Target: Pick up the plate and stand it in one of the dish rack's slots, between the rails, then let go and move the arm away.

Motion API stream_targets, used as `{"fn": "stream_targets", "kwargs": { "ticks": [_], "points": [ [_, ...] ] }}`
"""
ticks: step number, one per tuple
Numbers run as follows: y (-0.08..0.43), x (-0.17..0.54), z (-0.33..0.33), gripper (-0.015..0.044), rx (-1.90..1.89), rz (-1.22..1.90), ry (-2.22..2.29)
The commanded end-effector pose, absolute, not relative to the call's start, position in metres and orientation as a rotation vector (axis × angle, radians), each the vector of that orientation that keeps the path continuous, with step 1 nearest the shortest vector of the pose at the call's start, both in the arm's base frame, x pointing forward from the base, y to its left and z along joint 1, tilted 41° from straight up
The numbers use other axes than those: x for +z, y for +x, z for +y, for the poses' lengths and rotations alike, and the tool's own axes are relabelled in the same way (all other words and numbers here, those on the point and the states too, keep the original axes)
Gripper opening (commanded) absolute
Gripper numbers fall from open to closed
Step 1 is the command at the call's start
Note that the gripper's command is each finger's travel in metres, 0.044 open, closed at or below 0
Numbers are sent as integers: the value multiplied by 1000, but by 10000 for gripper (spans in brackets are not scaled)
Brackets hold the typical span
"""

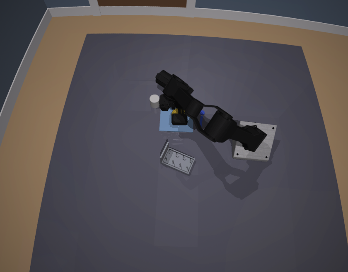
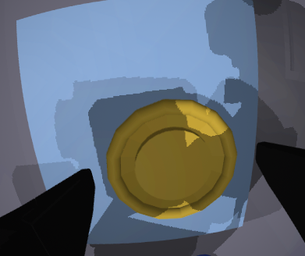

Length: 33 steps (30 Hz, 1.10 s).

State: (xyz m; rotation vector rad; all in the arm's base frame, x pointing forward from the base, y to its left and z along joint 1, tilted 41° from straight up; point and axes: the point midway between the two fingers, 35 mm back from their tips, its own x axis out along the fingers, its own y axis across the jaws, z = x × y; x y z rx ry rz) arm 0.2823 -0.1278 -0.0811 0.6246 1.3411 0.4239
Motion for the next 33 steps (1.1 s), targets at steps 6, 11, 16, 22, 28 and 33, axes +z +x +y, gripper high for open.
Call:
{"fn": "stream_targets", "kwargs": {
  "ticks": [6, 11, 16, 22, 28, 33],
  "points": [
    [282, -94, -116, 400, 429, 1348, 637],
    [282, -95, -115, 380, 429, 1348, 637],
    [282, -95, -115, 368, 429, 1348, 637],
    [282, -95, -115, 328, 429, 1348, 637],
    [282, -94, -116, 249, 429, 1348, 637],
    [283, -79, -134, 118, 425, 1349, 635]
  ]
}}
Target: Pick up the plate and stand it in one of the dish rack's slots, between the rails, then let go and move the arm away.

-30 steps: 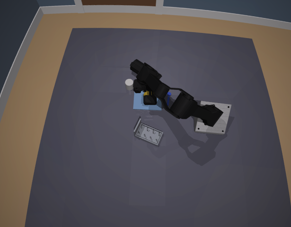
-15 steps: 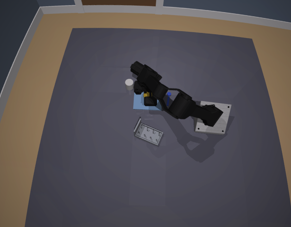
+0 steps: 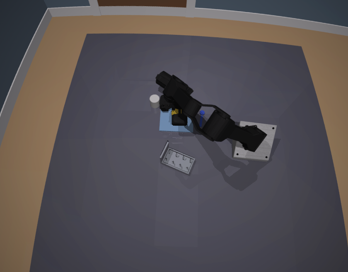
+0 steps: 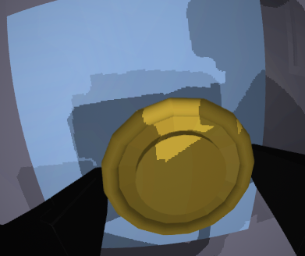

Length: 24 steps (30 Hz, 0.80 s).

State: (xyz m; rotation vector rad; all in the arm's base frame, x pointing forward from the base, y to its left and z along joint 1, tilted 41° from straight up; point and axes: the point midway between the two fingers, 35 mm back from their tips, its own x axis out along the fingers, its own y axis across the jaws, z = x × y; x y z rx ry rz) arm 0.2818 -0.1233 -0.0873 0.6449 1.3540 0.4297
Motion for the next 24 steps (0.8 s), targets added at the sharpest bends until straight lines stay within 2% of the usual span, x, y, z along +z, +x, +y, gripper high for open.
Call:
{"fn": "stream_targets", "kwargs": {
  "ticks": [1, 5, 24],
  "points": [
    [283, -76, -138, 92, 424, 1349, 634],
    [282, -61, -153, 0, 421, 1350, 633],
    [271, 2, -213, 0, 421, 1352, 632]
  ]
}}
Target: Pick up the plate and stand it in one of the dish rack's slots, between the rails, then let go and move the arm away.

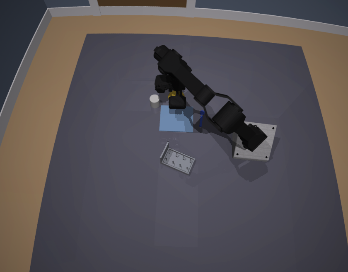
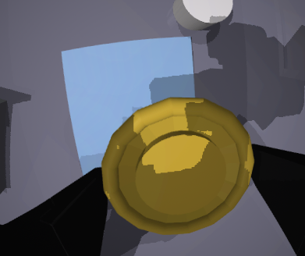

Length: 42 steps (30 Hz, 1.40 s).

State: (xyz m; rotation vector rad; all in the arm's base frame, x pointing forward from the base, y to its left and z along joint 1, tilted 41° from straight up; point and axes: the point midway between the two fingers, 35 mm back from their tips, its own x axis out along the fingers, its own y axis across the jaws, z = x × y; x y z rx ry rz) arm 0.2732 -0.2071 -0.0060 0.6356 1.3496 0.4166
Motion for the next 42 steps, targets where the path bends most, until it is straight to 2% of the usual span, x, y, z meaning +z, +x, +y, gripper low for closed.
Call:
{"fn": "stream_targets", "kwargs": {
  "ticks": [1, 15, 42],
  "points": [
    [270, 4, -216, 0, 421, 1352, 632],
    [267, 33, -234, 0, 408, 1358, 652],
    [261, 131, -144, 0, -225, 1475, 1302]
  ]
}}
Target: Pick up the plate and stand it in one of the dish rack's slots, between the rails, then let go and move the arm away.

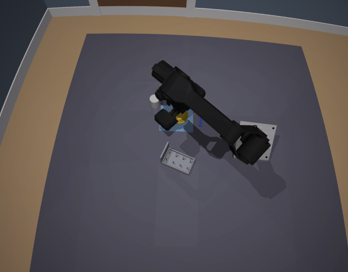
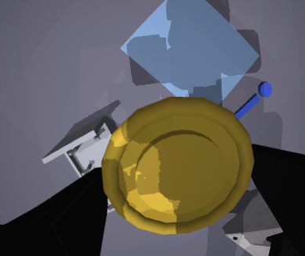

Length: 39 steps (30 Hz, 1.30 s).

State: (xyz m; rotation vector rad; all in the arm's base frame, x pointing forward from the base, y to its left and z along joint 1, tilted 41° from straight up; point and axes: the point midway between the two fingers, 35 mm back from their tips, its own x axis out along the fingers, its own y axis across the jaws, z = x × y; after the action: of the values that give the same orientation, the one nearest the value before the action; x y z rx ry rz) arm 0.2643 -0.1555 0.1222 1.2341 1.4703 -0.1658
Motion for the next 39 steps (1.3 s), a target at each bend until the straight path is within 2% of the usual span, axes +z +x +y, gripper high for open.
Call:
{"fn": "stream_targets", "kwargs": {
  "ticks": [1, 33, 39],
  "points": [
    [260, 134, -140, 0, -250, 1476, 1328],
    [190, 194, -12, 0, -1124, 1337, 2185],
    [188, 194, -9, 0, -1145, 1332, 2197]
  ]
}}
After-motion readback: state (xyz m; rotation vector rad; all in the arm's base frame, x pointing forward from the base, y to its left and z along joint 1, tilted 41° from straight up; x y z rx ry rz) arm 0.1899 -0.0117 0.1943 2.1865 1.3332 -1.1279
